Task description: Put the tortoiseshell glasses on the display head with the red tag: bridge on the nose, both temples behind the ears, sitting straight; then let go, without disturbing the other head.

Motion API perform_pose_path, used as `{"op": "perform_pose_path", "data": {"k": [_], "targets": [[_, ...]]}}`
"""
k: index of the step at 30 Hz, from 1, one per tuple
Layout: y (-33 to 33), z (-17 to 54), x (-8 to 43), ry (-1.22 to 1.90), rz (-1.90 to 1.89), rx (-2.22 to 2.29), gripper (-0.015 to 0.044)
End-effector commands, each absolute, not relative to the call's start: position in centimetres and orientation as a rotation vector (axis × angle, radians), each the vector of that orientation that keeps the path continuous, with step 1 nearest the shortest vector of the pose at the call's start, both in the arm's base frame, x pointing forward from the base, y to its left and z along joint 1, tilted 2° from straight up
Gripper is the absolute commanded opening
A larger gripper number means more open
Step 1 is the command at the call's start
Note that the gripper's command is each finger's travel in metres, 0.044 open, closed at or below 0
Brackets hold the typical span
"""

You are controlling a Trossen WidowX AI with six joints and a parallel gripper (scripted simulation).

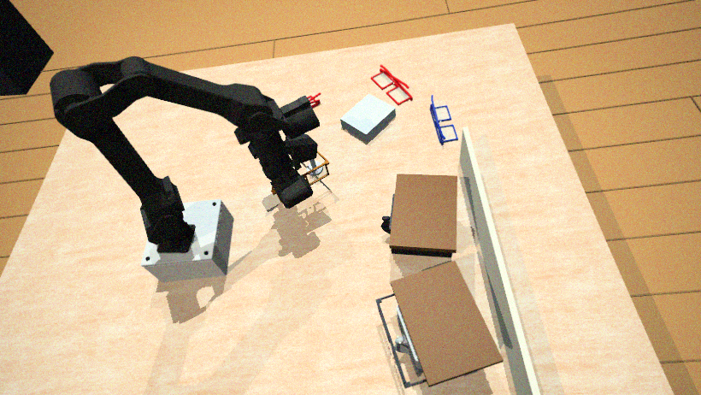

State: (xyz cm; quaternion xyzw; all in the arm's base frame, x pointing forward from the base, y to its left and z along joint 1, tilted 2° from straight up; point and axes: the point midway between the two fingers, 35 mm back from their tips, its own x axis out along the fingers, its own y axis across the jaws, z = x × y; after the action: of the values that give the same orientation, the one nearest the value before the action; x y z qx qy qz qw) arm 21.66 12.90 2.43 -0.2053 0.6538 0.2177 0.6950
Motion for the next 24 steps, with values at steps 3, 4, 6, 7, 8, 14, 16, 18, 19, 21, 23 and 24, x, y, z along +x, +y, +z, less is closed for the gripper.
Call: {"op": "perform_pose_path", "data": {"k": [3, 4, 6, 7, 8, 14, 16, 18, 19, 21, 23, 24], "targets": [[12.4, 2.25, 21.22, 1.466, 0.483, -0.463, 0.0], [12.36, 2.25, 21.18, 1.466, 0.483, -0.463, 0.0], [12.31, 2.24, 21.12, 1.466, 0.483, -0.463, 0.0], [12.29, 2.24, 21.1, 1.466, 0.483, -0.463, 0.0], [12.27, 2.24, 21.08, 1.466, 0.483, -0.463, 0.0], [12.11, 2.22, 20.89, 1.466, 0.483, -0.463, 0.0], [12.1, 2.22, 20.88, 1.466, 0.483, -0.463, 0.0], [12.13, 2.23, 20.92, 1.466, 0.483, -0.463, 0.0], [12.15, 2.23, 20.94, 1.466, 0.483, -0.463, 0.0], [12.2, 2.23, 21.01, 1.466, 0.483, -0.463, 0.0], [12.26, 2.24, 21.09, 1.466, 0.483, -0.463, 0.0], [12.28, 2.24, 21.12, 1.466, 0.483, -0.463, 0.0]]}}
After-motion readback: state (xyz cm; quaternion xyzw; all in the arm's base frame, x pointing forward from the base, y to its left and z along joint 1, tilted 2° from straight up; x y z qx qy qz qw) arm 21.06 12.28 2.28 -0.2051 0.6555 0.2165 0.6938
